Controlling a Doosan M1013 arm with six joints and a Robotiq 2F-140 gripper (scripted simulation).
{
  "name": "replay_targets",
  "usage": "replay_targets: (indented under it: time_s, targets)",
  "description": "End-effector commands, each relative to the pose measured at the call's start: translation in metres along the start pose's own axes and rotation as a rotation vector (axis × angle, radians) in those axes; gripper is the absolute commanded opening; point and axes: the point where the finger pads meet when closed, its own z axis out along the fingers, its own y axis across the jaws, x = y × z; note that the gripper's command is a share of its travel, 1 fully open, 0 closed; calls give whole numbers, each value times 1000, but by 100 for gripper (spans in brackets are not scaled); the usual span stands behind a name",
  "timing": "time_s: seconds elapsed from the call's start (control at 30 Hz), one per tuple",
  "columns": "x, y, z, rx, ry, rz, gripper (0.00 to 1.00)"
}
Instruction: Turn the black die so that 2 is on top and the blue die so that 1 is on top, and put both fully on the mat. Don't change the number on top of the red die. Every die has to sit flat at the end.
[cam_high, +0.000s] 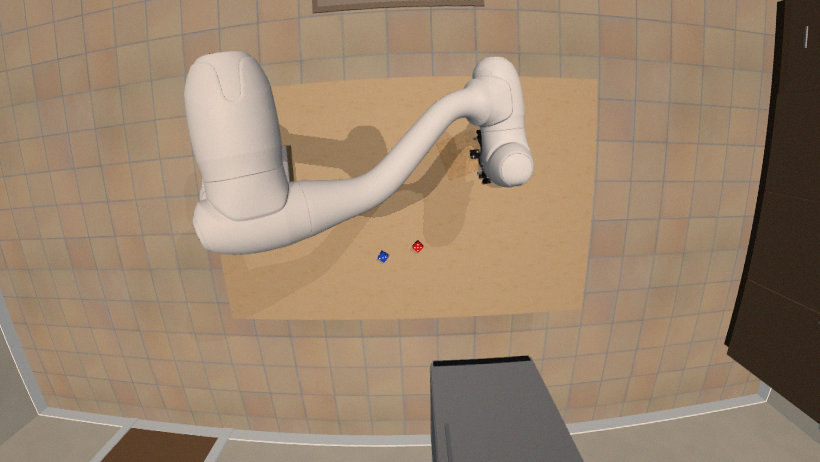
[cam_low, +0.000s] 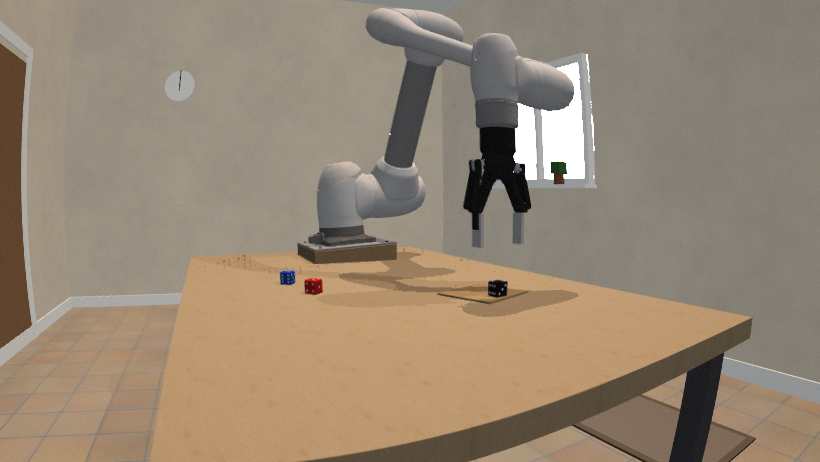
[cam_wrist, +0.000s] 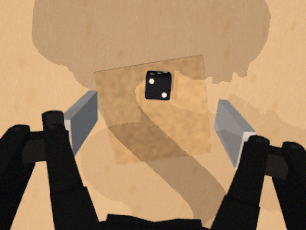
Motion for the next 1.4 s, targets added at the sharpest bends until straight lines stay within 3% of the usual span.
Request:
replay_targets:
  time_s: [0.0,0.53,0.63,0.67,0.7,0.73,0.77,0.9,0.93,1.0,1.03,1.1,1.13,1.2,1.23,1.3,1.33,1.37]
  targets:
    - [0,0,0,0,0,0,100]
    - [-4,9,-1,0,0,12,100]
    - [-30,59,-3,1,0,78,100]
    - [-30,59,-3,1,0,78,100]
    - [-46,85,-4,1,0,114,100]
    - [-46,85,-4,1,0,114,100]
    - [-66,113,-4,2,0,156,100]
    - [-89,144,-5,2,0,204,100]
    - [-114,171,-5,2,0,256,100]
    - [-116,175,-5,2,0,256,100]
    - [-145,202,-5,2,0,310,100]
    - [-145,202,-5,2,0,310,100]
    - [-177,230,-5,2,0,365,100]
    - [-178,231,-5,2,0,365,100]
    - [-209,253,-4,2,0,419,100]
    - [-211,255,-4,2,0,419,100]
    - [-243,275,-2,2,0,471,100]
    - [-243,275,-2,2,0,471,100]
